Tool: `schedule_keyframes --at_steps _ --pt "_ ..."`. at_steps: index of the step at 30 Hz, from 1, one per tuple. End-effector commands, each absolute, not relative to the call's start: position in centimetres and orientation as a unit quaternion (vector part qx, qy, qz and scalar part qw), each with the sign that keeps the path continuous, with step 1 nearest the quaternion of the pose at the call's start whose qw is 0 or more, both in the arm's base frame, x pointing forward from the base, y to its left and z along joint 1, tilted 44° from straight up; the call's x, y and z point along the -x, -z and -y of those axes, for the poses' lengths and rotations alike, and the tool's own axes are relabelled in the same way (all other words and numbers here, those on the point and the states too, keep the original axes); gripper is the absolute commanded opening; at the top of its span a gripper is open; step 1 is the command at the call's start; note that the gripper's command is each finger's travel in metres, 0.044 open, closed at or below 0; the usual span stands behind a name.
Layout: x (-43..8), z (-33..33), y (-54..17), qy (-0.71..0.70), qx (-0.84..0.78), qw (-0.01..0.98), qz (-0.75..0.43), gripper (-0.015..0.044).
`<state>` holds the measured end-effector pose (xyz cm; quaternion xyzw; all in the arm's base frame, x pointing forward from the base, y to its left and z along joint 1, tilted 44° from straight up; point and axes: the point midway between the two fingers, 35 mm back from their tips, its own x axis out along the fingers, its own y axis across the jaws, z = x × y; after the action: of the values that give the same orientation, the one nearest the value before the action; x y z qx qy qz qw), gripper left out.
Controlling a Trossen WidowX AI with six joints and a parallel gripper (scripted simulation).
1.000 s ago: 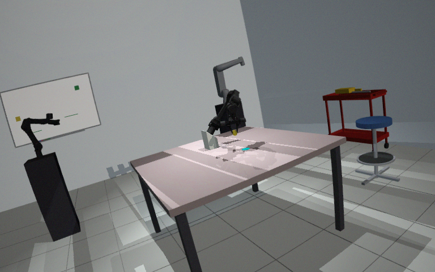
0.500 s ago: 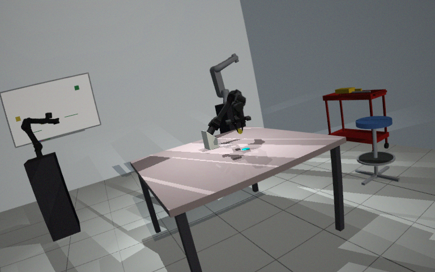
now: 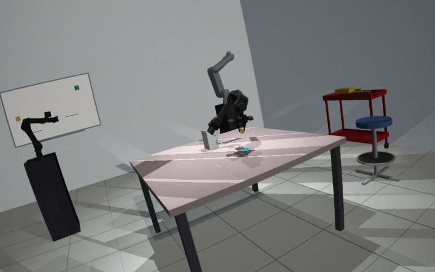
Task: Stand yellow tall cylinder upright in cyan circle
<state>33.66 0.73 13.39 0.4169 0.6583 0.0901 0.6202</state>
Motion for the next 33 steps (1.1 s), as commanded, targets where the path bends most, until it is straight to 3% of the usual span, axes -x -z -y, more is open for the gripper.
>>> schedule_keyframes --at_steps 1,33 --pt "-33.6 -0.8 -13.2 -0.083 -0.409 0.627 -0.657 0.0105" --pt "-33.5 -1.4 -10.8 -0.024 -0.341 0.684 -0.645 0.0105"
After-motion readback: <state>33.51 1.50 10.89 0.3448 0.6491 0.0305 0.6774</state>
